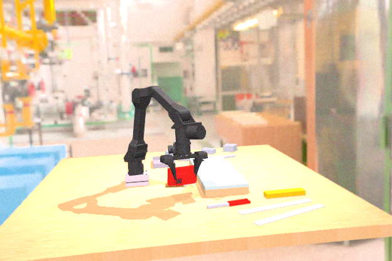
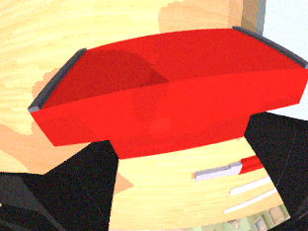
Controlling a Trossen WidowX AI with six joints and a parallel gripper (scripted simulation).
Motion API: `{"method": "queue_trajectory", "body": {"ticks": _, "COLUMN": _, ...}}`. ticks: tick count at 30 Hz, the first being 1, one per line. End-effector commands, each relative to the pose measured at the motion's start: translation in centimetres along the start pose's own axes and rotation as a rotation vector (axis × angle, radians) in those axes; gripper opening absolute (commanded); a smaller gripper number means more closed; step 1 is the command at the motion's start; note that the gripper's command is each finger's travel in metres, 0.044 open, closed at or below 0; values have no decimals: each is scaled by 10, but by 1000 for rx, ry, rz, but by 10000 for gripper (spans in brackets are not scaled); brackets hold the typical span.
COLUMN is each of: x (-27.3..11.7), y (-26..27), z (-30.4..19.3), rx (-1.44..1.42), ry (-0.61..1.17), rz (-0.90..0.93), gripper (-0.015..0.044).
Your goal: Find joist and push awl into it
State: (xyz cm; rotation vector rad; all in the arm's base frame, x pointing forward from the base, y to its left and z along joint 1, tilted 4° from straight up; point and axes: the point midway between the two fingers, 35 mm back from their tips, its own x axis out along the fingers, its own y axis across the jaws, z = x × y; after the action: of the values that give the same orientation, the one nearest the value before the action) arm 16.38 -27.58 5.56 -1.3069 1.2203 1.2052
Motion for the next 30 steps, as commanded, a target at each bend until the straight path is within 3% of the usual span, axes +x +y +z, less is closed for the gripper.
{"method": "queue_trajectory", "body": {"ticks": 1, "x": -1, "y": 1, "z": 1, "rx": 4, "ry": 27, "rz": 2, "gripper": 0}}
{"method": "queue_trajectory", "body": {"ticks": 30, "x": 0, "y": 1, "z": 5, "rx": 5, "ry": 162, "rz": 3, "gripper": 0}}
